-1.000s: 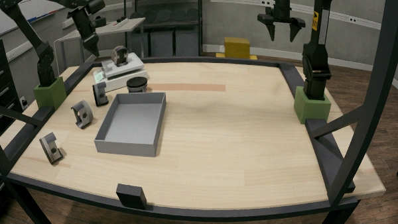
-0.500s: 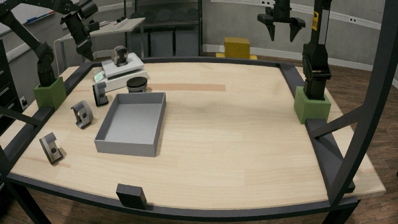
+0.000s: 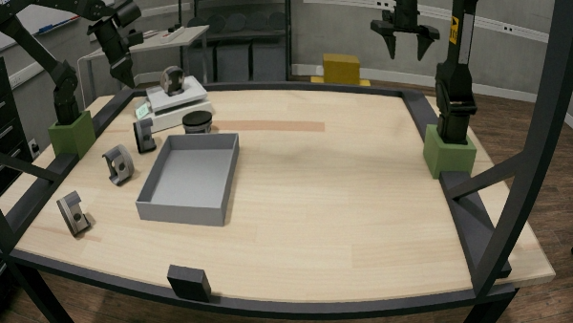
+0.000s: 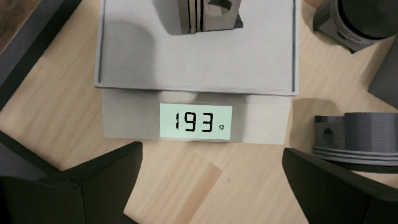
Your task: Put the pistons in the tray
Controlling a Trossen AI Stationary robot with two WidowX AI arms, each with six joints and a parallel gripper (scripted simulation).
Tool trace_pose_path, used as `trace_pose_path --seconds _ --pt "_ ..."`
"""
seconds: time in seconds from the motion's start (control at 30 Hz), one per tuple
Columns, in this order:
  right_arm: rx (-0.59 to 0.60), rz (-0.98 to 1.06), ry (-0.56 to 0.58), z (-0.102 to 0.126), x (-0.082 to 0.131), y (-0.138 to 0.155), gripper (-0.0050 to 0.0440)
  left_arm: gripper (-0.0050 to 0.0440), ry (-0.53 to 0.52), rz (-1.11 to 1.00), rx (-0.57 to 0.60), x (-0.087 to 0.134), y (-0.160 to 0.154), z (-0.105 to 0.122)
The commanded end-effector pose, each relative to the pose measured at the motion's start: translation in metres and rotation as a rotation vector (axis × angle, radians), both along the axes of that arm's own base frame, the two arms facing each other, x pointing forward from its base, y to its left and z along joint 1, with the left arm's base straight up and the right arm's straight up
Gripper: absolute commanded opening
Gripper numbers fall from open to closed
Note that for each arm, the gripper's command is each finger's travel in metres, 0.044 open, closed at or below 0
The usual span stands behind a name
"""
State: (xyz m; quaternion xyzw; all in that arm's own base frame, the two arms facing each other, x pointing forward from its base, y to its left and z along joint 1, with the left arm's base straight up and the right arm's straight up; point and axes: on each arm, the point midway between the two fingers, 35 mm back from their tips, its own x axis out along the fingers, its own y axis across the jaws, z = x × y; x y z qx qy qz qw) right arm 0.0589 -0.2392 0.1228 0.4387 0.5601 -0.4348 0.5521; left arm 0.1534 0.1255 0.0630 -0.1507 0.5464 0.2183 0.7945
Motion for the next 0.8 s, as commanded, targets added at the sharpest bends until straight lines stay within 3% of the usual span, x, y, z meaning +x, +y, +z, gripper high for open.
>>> trace_pose_path --seconds 0.0,0.77 --pt "-0.031 0.006 -0.011 0.0084 0.0024 -0.0052 0.0400 0.0378 -0.017 -0.001 0.015 0.0037 0.0036 0.0058" --pt "-0.031 0.006 -0.011 0.0084 0.0024 -0.0052 0.0400 0.0378 -0.019 -0.002 0.019 0.0048 0.0045 0.0072"
